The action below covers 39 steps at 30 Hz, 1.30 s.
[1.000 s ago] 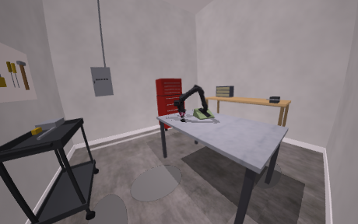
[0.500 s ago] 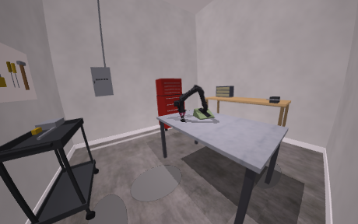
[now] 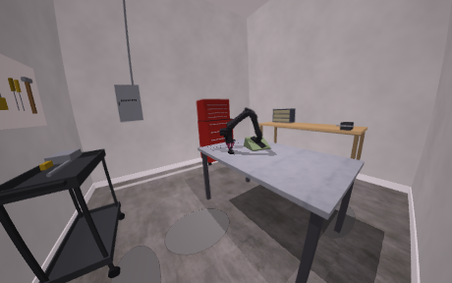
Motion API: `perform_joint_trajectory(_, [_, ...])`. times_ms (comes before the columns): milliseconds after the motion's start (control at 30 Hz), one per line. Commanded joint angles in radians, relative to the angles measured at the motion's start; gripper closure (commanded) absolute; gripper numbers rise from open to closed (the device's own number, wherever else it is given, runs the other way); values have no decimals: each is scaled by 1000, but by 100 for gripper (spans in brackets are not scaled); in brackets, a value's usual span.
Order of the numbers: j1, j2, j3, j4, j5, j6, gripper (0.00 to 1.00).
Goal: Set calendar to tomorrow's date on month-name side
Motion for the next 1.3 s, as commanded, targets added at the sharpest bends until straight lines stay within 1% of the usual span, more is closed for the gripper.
perform_joint_trajectory(0, [-2,-5,1,17,1,6,74])
perform_joint_trajectory(500, [7,6,-13,47,0,17,74])
perform_joint_trajectory(1267, [8,7,-14,50,0,18,74])
